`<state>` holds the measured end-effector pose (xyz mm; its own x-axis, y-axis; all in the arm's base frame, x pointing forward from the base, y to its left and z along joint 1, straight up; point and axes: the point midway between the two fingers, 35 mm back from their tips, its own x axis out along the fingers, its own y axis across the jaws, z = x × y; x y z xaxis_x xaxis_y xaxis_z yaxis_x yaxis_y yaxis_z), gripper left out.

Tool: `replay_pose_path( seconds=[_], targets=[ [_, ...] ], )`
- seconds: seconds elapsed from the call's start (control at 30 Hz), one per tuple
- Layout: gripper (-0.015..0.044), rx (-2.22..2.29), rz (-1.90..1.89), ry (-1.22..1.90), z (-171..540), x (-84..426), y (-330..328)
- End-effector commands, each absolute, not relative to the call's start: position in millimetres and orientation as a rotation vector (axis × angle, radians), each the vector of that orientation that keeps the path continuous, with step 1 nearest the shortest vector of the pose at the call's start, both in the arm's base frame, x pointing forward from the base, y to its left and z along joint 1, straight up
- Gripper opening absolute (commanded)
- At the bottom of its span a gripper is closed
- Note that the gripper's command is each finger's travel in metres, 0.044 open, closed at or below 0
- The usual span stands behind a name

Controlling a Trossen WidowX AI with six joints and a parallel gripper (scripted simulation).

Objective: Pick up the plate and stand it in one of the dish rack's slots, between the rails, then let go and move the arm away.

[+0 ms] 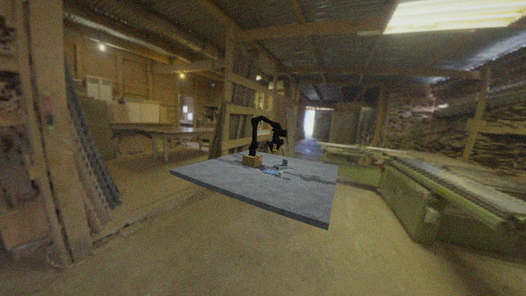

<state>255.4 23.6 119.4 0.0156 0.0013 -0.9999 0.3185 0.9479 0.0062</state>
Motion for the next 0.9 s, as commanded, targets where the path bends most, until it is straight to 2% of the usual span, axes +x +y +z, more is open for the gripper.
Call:
replay_pose_path(
  seconds=[0.0, 0.5, 0.87],
  targets=[
    [0.0000, 0.279, -0.273, 1.531, 120, 253, 26],
    [0.0000, 0.271, 0.135, 1.544, 72, 273, 42],
    [0.0000, 0.260, 0.459, 1.439, 41, 284, 53]
  ],
)
